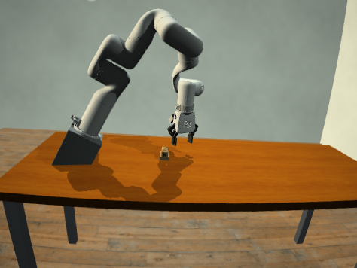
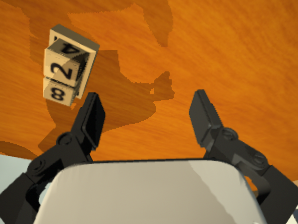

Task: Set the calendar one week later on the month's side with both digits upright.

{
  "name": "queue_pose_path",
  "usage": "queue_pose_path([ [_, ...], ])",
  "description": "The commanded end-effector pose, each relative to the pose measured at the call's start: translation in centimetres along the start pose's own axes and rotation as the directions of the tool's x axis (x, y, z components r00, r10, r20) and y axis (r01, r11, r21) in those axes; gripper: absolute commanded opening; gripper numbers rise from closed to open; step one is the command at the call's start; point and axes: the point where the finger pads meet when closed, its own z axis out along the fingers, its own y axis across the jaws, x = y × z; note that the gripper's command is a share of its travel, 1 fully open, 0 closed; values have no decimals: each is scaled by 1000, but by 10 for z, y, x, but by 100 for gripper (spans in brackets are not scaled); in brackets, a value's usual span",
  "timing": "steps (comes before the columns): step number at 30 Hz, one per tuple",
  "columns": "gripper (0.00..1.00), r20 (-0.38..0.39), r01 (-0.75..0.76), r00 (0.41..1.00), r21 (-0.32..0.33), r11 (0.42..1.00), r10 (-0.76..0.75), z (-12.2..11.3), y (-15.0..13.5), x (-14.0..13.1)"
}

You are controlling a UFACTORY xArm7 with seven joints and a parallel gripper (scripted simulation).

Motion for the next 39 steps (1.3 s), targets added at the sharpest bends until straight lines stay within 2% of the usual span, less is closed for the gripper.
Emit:
queue_pose_path([
  [1, 100, 0, -5, 1000, -7, 1000, 5, -1, 0, 0],
  [8, 100, -1, -251, 968, -6, 968, 251, -1, -2, -5],
  [11, 100, -1, -256, 967, -6, 967, 256, -2, -11, -20],
  [18, 100, -2, -283, 959, -6, 959, 283, -2, -12, -22],
  [24, 100, -3, -498, 867, -6, 867, 498, -3, -16, -29],
  [26, 100, -3, -498, 867, -6, 867, 498, -3, -23, -41],
  [30, 100, -3, -506, 862, -6, 862, 506, -4, -24, -43],
  [33, 100, -4, -580, 815, -5, 815, 580, -4, -25, -45],
  [35, 100, -4, -580, 815, -5, 815, 580, -4, -25, -45],
  [39, 100, -4, -705, 709, -5, 709, 705, -4, -29, -51],
])
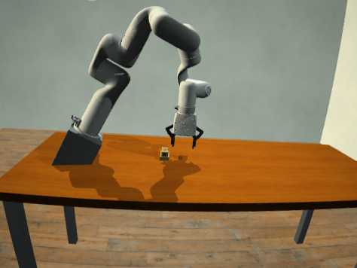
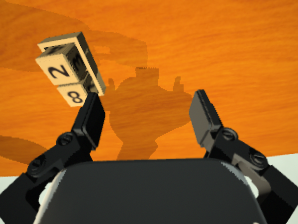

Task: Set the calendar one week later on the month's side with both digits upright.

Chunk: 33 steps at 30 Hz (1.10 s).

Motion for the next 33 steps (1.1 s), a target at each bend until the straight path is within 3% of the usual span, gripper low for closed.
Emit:
queue_pose_path([
  [1, 100, 2, -108, 994, -5, 994, 108, -1, 3, -14],
  [6, 100, 2, -117, 993, -5, 993, 117, -2, 4, -22],
  [15, 100, 0, -361, 932, -6, 932, 361, -2, 6, -32],
  [18, 100, 0, -361, 932, -6, 932, 361, -3, 8, -46],
  [33, 100, 0, -361, 932, -6, 932, 361, -3, 8, -46],
])
